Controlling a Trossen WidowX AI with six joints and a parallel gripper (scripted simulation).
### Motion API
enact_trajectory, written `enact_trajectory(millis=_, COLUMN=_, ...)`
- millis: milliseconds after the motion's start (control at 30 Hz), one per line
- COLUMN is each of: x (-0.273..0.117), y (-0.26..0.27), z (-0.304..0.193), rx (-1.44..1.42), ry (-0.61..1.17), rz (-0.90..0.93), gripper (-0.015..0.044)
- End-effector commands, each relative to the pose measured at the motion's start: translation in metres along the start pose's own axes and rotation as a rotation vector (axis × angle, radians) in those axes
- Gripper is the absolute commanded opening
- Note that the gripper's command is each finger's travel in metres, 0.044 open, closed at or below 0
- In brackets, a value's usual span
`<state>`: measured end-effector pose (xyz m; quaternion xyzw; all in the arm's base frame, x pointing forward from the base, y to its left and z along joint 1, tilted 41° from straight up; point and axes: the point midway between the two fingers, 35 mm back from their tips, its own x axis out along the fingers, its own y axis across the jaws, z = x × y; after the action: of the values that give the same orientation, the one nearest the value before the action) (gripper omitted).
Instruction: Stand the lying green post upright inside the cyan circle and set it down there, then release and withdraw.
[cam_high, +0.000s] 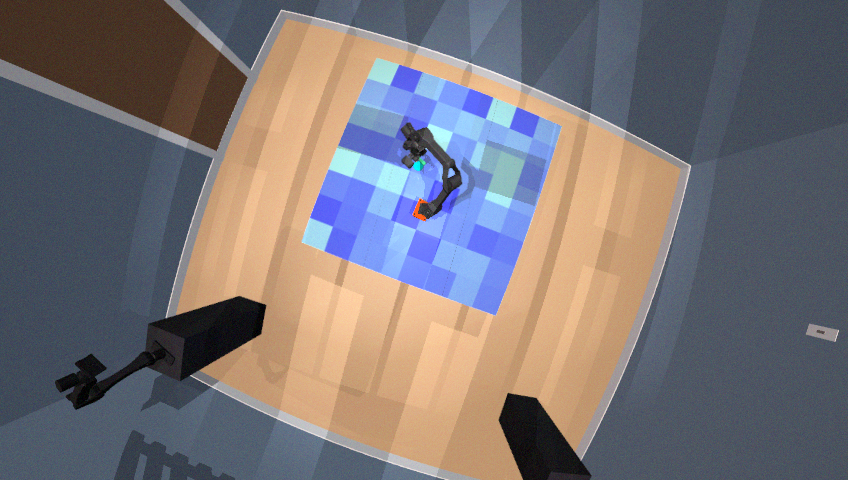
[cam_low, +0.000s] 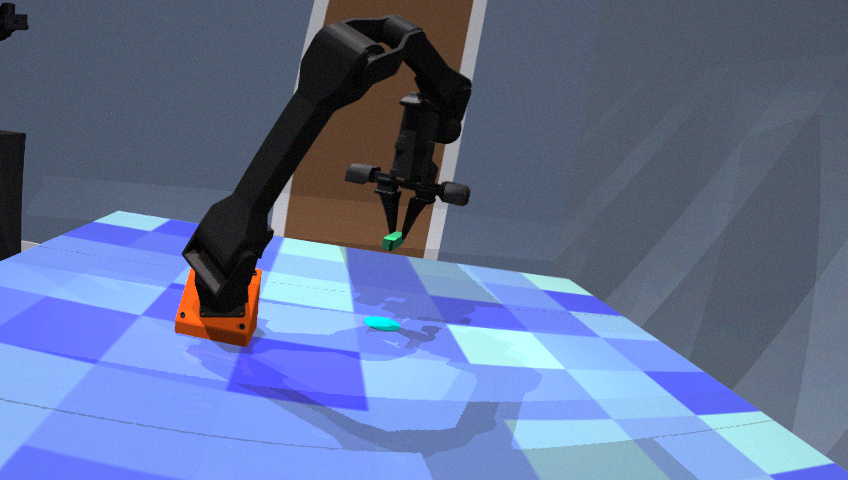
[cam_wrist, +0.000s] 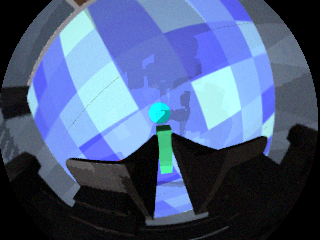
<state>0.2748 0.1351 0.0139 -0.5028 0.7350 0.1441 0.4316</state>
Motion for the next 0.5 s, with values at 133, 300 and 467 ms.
enact_trajectory(millis=133, x=0.0048, y=0.0014, z=0.0012, rx=0.012, ry=-0.044, rz=0.039, gripper=0.0023)
enact_trajectory(millis=300, x=0.0077, y=0.0018, z=0.0015, rx=0.018, ry=-0.075, rz=0.062, gripper=0.0023)
enact_trajectory(millis=467, x=0.0104, y=0.0022, z=0.0018, rx=0.024, ry=-0.106, rz=0.084, gripper=0.0023)
